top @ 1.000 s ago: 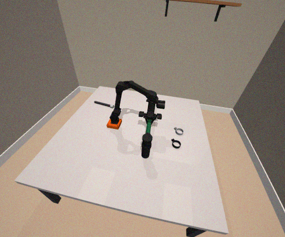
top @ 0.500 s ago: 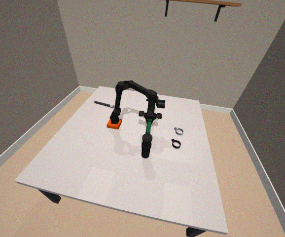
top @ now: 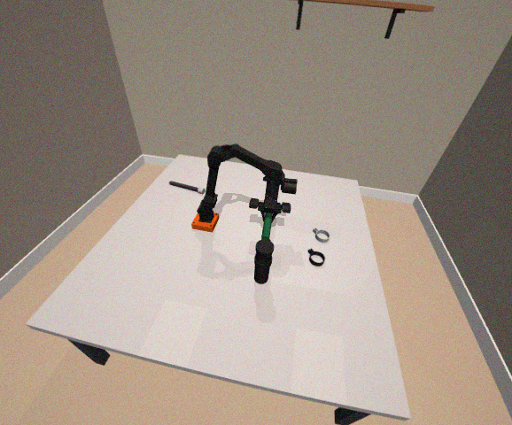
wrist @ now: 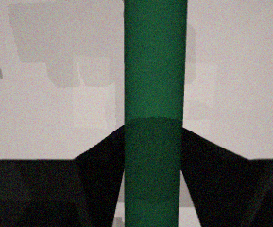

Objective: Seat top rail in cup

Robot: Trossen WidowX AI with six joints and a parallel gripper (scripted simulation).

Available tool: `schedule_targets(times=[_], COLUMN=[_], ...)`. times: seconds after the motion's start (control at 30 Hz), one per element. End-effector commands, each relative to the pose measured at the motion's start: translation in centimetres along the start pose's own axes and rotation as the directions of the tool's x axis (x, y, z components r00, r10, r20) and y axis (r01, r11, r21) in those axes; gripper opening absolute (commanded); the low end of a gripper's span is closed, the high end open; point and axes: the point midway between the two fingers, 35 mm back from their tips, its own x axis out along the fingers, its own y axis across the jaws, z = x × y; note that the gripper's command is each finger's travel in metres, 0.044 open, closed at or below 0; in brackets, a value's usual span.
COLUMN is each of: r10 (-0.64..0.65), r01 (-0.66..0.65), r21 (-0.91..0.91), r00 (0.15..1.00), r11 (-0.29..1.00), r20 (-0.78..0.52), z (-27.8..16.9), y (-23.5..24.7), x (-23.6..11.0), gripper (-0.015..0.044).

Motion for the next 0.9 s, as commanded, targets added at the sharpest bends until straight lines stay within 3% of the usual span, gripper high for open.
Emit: schedule_targets(times=[0.0,0.87], r10=[0.009,-0.001], r01=[-0.009,0.001], r21=[-0.001,-0.004], r00=[1.0,1.0], r11=[1.0,1.0], r20=[0.003,0.0], z=[0.3,2.3], y=[0.3,0.2], x=[-0.4,0.3], gripper=[0.0,0.0])
